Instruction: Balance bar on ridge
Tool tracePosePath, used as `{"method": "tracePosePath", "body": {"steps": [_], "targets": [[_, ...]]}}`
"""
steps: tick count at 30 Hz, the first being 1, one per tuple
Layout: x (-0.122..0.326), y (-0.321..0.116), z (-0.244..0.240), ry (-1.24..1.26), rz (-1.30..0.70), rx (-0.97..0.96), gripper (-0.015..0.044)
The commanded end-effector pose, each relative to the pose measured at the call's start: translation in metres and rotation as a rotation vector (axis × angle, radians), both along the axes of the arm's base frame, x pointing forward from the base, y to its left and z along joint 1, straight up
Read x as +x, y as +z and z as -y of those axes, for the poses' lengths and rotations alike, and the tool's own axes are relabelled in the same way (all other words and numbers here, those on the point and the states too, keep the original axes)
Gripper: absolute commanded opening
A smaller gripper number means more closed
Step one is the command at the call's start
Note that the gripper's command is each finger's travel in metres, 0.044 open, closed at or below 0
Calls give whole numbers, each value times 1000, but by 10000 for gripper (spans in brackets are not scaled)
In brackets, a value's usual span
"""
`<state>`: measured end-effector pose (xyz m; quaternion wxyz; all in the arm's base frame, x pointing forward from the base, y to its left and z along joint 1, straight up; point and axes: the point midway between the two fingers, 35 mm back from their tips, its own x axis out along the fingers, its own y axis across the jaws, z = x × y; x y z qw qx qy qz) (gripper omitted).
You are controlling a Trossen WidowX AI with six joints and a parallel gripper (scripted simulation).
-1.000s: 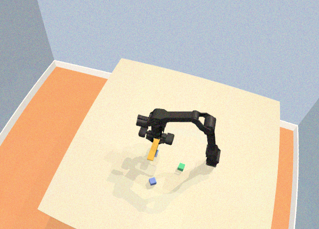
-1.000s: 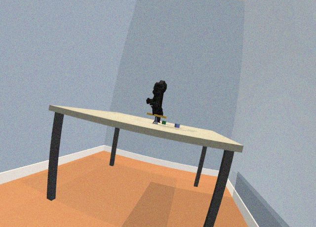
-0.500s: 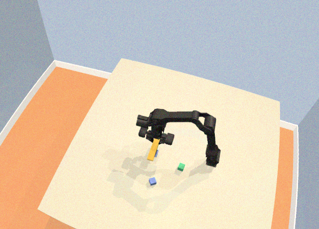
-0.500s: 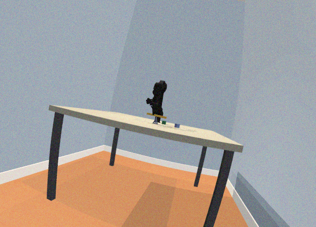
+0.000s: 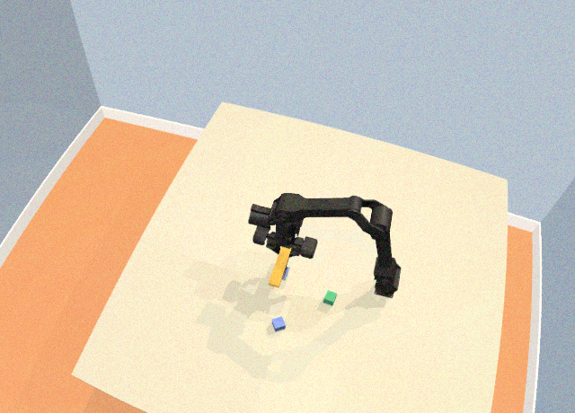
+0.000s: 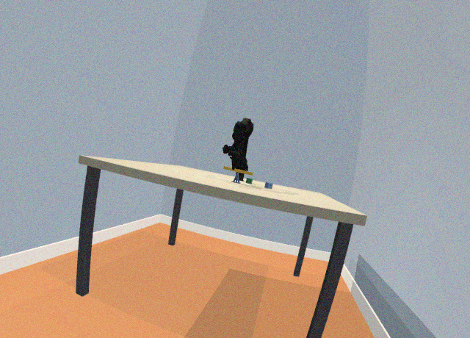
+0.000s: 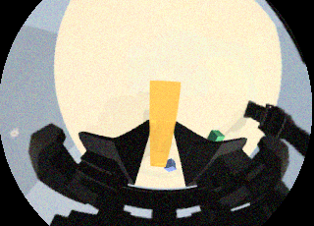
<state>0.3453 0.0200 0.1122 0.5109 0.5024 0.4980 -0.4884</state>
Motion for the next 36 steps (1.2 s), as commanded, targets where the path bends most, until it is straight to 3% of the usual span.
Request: {"method": "tracePosePath", "body": {"steps": [1,36], "targets": [[0,0,0,-4,1,0,0],[0,-3,0,-4,1,0,0]]}}
